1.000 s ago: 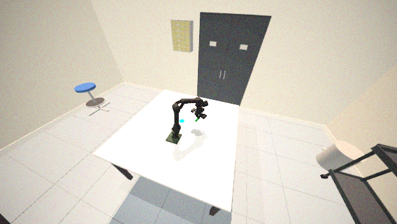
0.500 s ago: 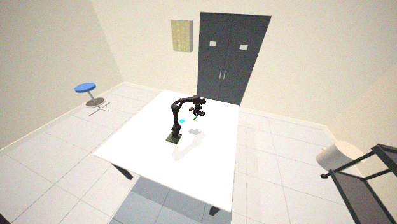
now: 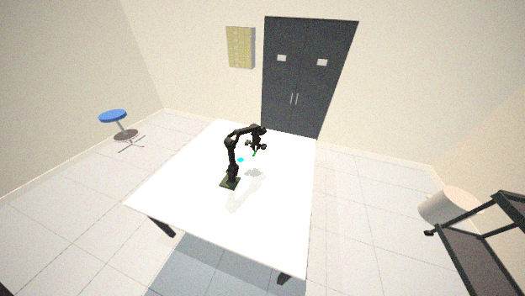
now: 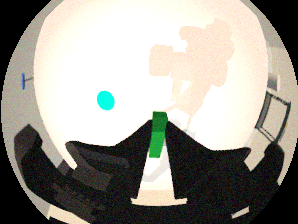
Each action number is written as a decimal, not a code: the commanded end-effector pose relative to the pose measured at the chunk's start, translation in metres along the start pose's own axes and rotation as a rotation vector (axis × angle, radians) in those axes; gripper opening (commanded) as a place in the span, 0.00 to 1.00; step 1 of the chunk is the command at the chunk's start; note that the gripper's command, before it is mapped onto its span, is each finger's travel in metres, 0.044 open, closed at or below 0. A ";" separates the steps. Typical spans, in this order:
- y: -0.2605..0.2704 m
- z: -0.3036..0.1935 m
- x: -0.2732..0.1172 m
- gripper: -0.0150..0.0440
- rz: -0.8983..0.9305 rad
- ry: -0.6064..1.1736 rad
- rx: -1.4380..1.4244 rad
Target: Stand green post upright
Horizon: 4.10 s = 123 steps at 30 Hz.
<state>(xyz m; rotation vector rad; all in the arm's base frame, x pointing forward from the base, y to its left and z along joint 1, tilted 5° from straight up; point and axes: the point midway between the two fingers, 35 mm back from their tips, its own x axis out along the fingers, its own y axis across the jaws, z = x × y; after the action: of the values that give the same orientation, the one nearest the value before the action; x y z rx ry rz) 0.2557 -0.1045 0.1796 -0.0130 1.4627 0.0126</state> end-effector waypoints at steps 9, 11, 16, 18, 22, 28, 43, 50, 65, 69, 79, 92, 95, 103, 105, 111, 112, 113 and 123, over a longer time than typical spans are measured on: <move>0.039 0.002 -0.003 0.29 0.000 0.005 -0.199; 0.045 0.002 -0.004 0.29 0.001 0.005 -0.230; 0.060 0.001 -0.005 0.29 0.002 0.004 -0.307; 0.065 0.000 -0.006 0.29 0.003 0.004 -0.338; 0.077 -0.001 -0.007 0.29 0.004 0.004 -0.399; 0.094 -0.004 -0.008 0.29 0.006 0.002 -0.491; 0.133 -0.017 -0.013 0.29 0.009 -0.003 -0.721; 0.144 -0.022 -0.014 0.29 0.011 -0.005 -0.790; 0.145 -0.020 -0.007 0.29 0.079 -0.062 -0.754; 0.146 -0.019 -0.004 0.29 0.102 -0.083 -0.741; 0.146 -0.017 0.001 0.29 0.156 -0.138 -0.712; 0.147 -0.014 0.006 0.29 0.223 -0.213 -0.677; 0.147 -0.013 0.007 0.29 0.237 -0.231 -0.670; 0.147 -0.012 0.010 0.29 0.275 -0.280 -0.651; 0.147 -0.011 0.010 0.29 0.284 -0.292 -0.646; 0.147 -0.010 0.012 0.29 0.310 -0.330 -0.633; 0.146 -0.010 0.012 0.29 0.314 -0.336 -0.631; 0.146 -0.009 0.012 0.29 0.318 -0.343 -0.629; 0.145 -0.007 0.014 0.29 0.359 -0.408 -0.609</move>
<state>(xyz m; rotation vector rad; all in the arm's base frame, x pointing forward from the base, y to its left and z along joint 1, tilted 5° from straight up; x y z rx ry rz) 0.2469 0.0408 0.1653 -0.2465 1.0214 0.7043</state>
